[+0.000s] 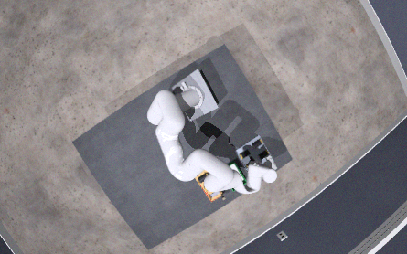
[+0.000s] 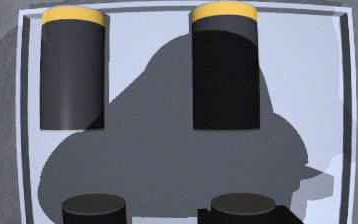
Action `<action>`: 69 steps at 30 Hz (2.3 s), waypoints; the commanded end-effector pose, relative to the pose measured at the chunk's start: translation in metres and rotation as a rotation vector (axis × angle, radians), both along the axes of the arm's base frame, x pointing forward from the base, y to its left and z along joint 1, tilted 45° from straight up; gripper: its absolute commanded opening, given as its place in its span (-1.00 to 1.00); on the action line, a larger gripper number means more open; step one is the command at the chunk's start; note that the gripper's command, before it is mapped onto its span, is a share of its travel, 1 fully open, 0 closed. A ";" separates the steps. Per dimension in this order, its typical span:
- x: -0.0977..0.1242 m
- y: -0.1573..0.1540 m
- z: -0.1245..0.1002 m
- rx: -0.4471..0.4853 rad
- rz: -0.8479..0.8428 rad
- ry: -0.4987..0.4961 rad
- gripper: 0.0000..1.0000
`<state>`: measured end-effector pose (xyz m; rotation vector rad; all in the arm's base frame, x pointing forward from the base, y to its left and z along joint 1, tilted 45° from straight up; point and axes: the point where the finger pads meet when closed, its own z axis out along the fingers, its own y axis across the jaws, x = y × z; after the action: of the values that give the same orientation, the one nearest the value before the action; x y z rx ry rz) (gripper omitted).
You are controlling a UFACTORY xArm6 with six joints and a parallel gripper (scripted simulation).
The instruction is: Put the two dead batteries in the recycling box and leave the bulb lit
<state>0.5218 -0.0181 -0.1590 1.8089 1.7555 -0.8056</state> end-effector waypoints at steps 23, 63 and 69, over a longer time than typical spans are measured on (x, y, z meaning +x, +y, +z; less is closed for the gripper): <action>0.002 0.004 0.004 0.001 0.002 -0.003 -0.44; 0.010 0.088 0.088 0.001 0.003 -0.002 -0.44; 0.010 0.088 0.088 0.003 0.014 0.009 -0.44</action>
<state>0.5307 0.0680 -0.0724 1.8033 1.7626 -0.8107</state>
